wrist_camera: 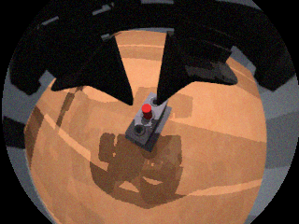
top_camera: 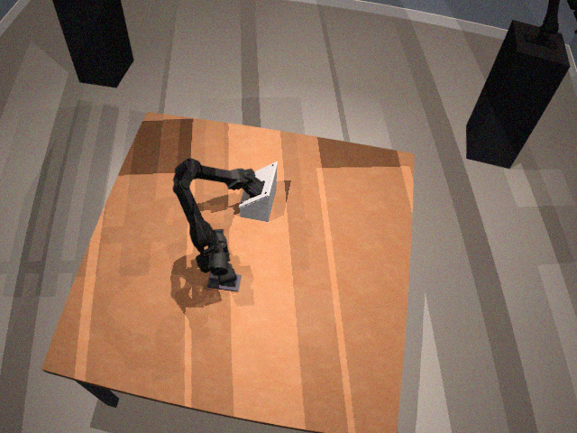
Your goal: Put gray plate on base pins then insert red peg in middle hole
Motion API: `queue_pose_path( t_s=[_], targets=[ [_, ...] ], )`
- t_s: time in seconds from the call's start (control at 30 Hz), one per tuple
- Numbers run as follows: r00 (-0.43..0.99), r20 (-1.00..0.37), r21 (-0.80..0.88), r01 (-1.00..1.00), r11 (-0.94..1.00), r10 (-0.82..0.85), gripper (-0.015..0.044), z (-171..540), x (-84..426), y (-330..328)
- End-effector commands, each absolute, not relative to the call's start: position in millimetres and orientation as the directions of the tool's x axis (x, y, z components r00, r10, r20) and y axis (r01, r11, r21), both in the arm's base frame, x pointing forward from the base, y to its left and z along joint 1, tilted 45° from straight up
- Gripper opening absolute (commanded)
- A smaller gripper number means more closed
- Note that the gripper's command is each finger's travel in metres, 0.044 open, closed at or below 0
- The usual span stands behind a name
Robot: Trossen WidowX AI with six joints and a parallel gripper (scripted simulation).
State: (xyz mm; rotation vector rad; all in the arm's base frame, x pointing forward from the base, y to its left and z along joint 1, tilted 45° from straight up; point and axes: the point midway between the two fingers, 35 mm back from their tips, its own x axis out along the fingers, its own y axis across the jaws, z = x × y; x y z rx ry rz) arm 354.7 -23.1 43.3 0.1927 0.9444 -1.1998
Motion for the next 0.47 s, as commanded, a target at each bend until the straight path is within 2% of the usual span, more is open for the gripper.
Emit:
queue_pose_path(
  t_s=[0.0,0.43],
  targets=[
    [0.051,-0.707,-0.333,0.856,0.396,-0.705,0.015,45.7,354.6,-20.8],
    [0.051,-0.707,-0.333,0.856,0.396,-0.705,0.015,49.5,352.7,-15.3]
  ],
)
